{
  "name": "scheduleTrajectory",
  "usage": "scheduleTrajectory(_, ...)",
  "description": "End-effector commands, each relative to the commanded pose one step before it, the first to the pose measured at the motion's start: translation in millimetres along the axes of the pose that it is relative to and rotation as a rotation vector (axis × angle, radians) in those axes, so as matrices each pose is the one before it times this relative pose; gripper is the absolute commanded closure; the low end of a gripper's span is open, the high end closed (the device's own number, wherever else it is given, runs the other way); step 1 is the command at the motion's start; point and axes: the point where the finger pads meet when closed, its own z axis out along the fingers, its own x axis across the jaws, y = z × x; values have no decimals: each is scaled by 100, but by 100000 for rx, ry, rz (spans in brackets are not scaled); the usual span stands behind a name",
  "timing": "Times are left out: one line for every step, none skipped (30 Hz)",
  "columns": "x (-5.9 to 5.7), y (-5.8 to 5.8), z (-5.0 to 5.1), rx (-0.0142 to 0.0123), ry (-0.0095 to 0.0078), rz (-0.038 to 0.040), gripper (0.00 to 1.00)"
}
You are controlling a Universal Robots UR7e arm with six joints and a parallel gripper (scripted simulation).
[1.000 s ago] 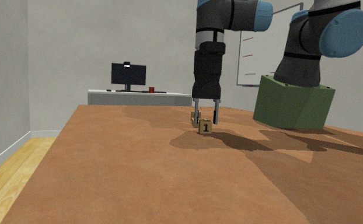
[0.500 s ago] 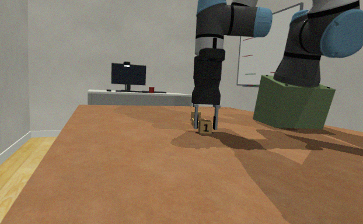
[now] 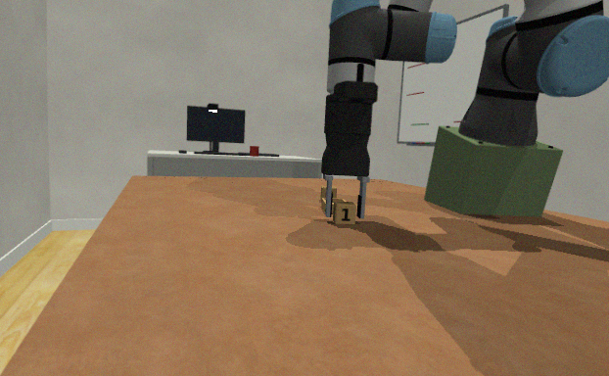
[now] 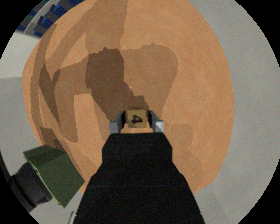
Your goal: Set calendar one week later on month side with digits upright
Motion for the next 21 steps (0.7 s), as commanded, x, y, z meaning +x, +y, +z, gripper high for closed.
scheduleTrajectory(40, -4, -28, 7, 122, -14, 10)
scheduleTrajectory(0, 0, 0, 0, 0, 0, 10)
scheduleTrajectory(0, 0, 0, 0, 0, 0, 10)
scheduleTrajectory(0, 0, 0, 0, 0, 0, 10)
scheduleTrajectory(0, 0, 0, 0, 0, 0, 10)
scheduleTrajectory(0, 0, 0, 0, 0, 0, 10)
scheduleTrajectory(0, 0, 0, 0, 0, 0, 10)
scheduleTrajectory(0, 0, 0, 0, 0, 0, 10)
scheduleTrajectory(0, 0, 0, 0, 0, 0, 10)
scheduleTrajectory(0, 0, 0, 0, 0, 0, 10)
scheduleTrajectory(0, 0, 0, 0, 0, 0, 10)
scheduleTrajectory(0, 0, 0, 0, 0, 0, 10)
scheduleTrajectory(0, 0, 0, 0, 0, 0, 10)
scheduleTrajectory(0, 0, 0, 0, 0, 0, 10)
scheduleTrajectory(0, 0, 0, 0, 0, 0, 10)
scheduleTrajectory(0, 0, 0, 0, 0, 0, 10)
scheduleTrajectory(0, 0, 0, 0, 0, 0, 40)
scheduleTrajectory(0, 0, 0, 0, 0, 0, 40)
scheduleTrajectory(0, 0, 0, 0, 0, 0, 40)
scheduleTrajectory(0, 0, 0, 0, 0, 0, 40)
scheduleTrajectory(0, 0, 0, 0, 0, 0, 40)
